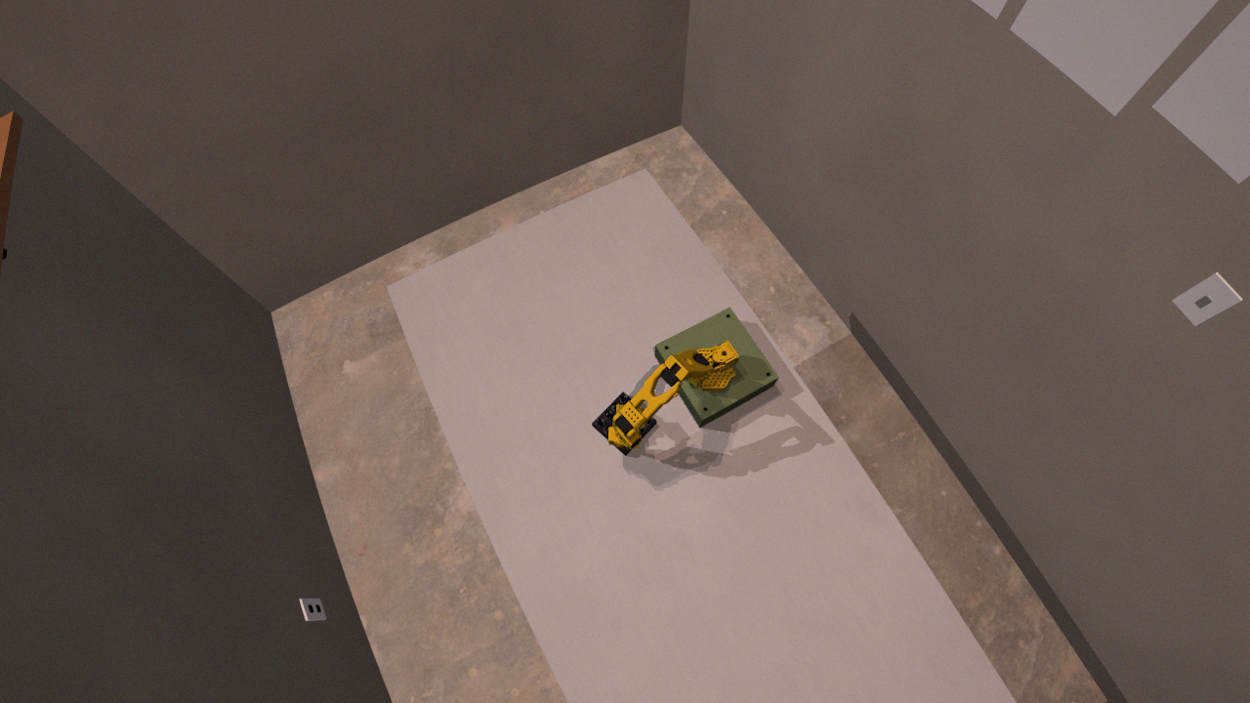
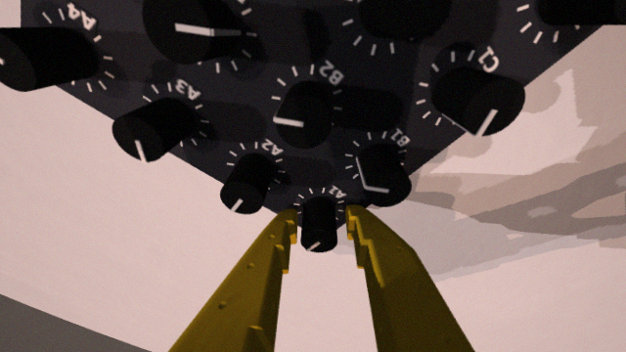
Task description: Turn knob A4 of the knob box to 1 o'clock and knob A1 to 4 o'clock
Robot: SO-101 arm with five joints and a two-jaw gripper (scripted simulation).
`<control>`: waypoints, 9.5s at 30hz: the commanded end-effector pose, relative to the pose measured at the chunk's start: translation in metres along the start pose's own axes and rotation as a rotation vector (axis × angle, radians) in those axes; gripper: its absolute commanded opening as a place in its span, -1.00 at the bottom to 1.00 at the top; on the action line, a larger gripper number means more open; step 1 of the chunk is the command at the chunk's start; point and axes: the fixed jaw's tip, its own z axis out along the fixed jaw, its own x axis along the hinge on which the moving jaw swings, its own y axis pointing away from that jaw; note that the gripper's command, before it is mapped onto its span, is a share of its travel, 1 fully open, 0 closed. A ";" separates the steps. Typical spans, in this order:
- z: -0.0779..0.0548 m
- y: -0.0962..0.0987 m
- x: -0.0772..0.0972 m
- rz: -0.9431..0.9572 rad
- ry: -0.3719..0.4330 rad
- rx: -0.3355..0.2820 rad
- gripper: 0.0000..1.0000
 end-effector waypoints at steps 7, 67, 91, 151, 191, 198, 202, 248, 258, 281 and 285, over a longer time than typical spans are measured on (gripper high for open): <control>0.005 -0.003 -0.003 -0.003 -0.013 0.014 -0.81; 0.003 -0.005 -0.004 -0.003 -0.013 0.014 -0.84; 0.003 -0.005 -0.004 -0.003 -0.013 0.014 -0.98; 0.003 -0.007 -0.008 0.922 -0.018 0.007 -0.98; 0.003 -0.010 -0.010 1.515 -0.021 0.002 -0.98; 0.003 -0.011 -0.010 1.637 -0.021 0.001 -0.98; 0.003 -0.012 -0.010 1.707 -0.021 0.000 -0.98; 0.003 -0.014 -0.009 2.126 -0.023 -0.005 -0.98; 0.003 -0.014 -0.009 2.126 -0.023 -0.005 -0.98; 0.003 -0.014 -0.010 2.126 -0.023 -0.005 -0.89; 0.003 -0.014 -0.010 2.126 -0.023 -0.005 -0.86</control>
